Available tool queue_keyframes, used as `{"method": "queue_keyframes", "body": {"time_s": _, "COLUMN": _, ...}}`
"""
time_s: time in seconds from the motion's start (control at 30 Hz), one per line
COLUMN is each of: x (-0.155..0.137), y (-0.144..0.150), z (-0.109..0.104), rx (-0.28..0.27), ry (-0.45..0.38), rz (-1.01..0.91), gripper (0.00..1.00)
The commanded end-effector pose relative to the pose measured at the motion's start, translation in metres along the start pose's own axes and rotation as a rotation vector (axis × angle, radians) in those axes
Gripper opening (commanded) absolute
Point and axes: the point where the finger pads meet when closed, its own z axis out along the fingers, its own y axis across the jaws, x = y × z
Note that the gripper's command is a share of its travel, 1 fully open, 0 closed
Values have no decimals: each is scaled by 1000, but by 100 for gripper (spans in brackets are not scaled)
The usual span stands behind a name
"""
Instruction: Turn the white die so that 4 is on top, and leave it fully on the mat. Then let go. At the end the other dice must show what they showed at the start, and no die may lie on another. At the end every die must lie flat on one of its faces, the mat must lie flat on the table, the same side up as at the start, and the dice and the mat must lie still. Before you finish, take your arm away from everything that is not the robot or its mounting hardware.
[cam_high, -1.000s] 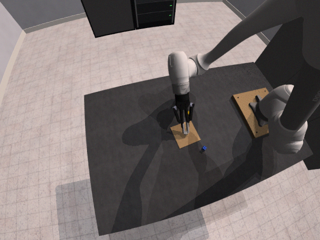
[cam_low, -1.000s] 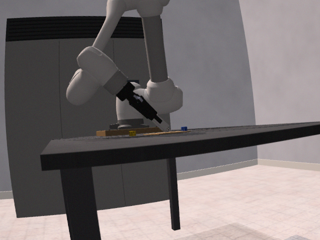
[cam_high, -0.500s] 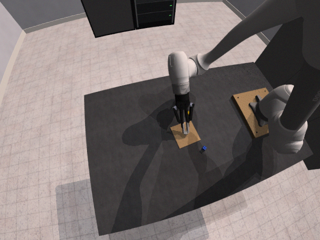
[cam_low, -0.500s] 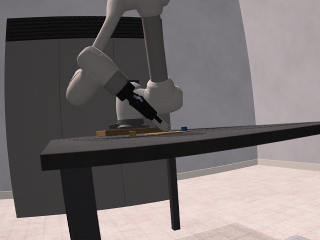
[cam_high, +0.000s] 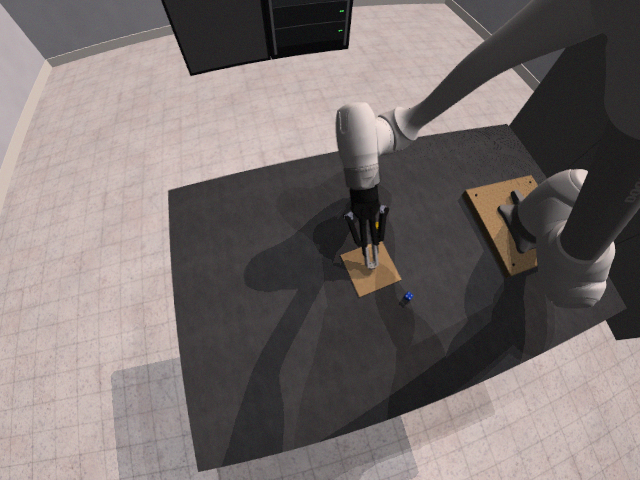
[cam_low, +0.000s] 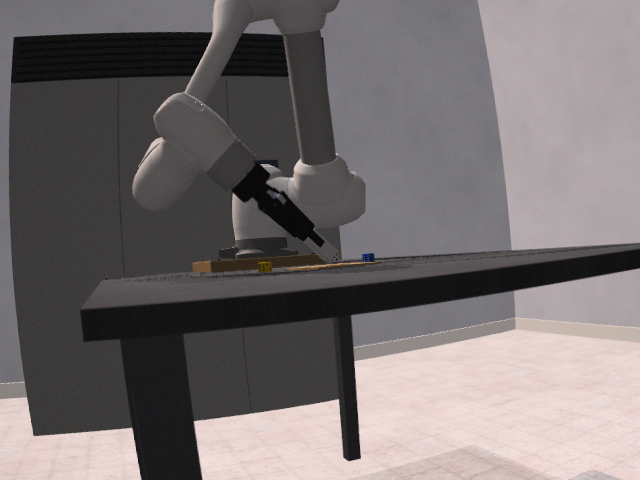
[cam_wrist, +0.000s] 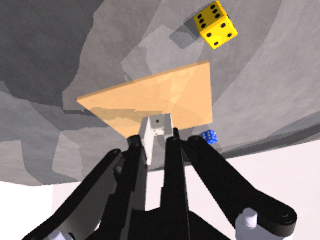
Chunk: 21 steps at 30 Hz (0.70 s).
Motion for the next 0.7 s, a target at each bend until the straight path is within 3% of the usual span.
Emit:
{"method": "queue_keyframes", "body": {"time_s": 0.0, "x": 0, "y": 0, "z": 0, "rx": 0, "ry": 0, "rz": 0, "gripper": 9}}
{"method": "queue_keyframes", "body": {"time_s": 0.67, "x": 4, "y": 0, "z": 4, "rx": 0, "ry": 0, "rz": 0, "gripper": 9}}
